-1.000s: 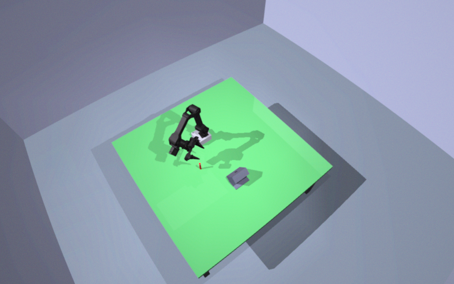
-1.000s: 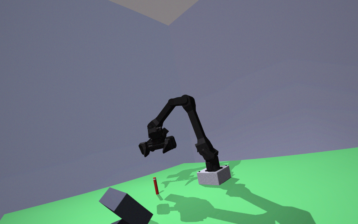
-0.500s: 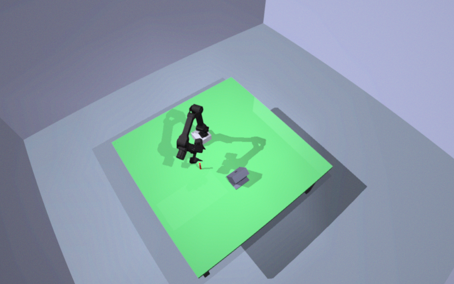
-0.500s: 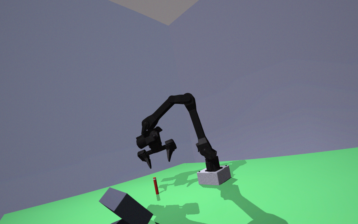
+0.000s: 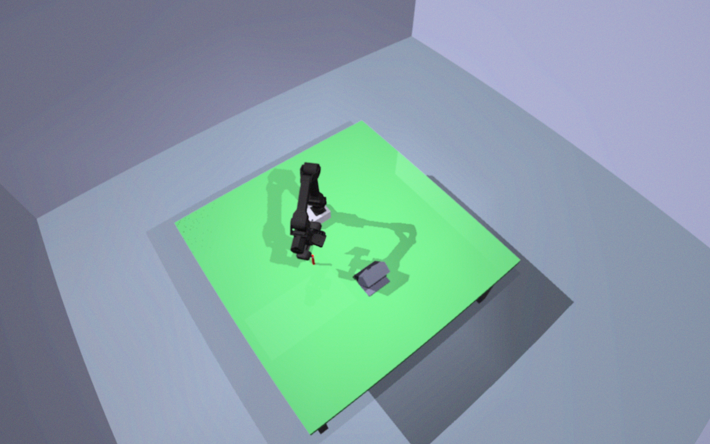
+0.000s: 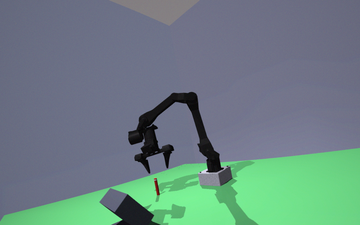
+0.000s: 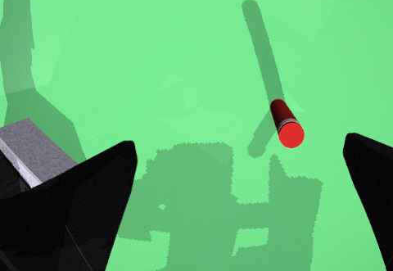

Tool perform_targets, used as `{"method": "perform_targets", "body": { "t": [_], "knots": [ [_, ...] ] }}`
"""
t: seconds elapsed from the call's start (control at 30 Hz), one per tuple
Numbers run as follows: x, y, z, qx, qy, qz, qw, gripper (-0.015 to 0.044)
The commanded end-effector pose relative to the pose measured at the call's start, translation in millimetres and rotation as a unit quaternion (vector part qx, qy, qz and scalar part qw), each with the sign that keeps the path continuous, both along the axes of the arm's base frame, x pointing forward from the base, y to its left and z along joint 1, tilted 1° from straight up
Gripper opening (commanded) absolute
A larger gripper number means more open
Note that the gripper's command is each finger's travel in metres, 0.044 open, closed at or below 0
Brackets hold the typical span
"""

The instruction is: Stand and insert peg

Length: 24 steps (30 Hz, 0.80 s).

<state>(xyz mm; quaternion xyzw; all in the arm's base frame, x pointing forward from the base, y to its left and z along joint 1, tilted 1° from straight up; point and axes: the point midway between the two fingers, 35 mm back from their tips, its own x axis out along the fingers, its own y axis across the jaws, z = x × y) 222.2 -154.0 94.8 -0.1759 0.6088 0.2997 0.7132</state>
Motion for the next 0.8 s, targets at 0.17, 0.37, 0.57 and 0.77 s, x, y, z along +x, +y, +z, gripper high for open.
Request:
{"method": "perform_targets", "body": {
  "t": [0.17, 0.37, 0.57, 0.77],
  "knots": [
    [13.2, -13.6, 7.9, -0.111, 0.027, -0.031, 0.993, 0.044],
    [13.2, -13.6, 7.9, -0.111, 0.027, -0.031, 0.993, 0.044],
    [13.5, -13.7, 2.0, -0.111, 0.027, -0.031, 0.993, 0.044],
    [13.8, -13.8, -12.0, -0.111, 0.027, -0.032, 0.993, 0.044]
  ]
}}
